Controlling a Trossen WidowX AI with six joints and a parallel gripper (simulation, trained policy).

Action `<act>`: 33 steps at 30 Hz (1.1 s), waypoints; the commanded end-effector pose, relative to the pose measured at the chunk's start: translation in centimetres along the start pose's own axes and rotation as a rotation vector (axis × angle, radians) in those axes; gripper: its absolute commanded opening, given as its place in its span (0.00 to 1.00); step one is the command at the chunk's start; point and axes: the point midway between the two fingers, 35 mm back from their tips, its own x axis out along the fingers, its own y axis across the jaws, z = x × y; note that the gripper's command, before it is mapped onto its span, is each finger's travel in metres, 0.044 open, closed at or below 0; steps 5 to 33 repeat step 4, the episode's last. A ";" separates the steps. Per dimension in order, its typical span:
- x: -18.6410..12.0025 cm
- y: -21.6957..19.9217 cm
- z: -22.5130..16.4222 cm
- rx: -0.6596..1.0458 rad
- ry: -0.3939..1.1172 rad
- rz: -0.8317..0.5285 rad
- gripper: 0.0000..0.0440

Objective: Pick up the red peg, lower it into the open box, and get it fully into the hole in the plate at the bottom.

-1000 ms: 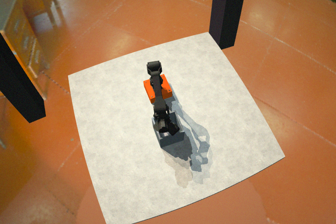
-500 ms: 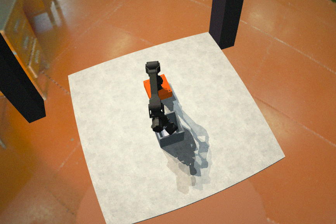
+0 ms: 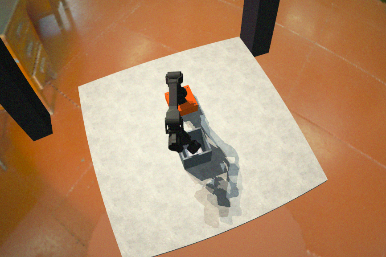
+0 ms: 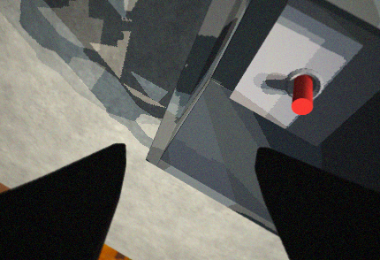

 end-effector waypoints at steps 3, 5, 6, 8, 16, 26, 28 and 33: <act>-1.4 1.1 0.5 -0.039 -0.004 0.050 0.63; -1.8 1.4 0.5 -0.048 -0.006 0.061 0.63; -1.8 1.4 0.5 -0.048 -0.006 0.061 0.63; -1.8 1.4 0.5 -0.048 -0.006 0.061 0.63; -1.8 1.4 0.5 -0.048 -0.006 0.061 0.63; -1.8 1.4 0.5 -0.048 -0.006 0.061 0.63; -1.8 1.4 0.5 -0.048 -0.006 0.061 0.63; -1.8 1.4 0.5 -0.048 -0.006 0.061 0.63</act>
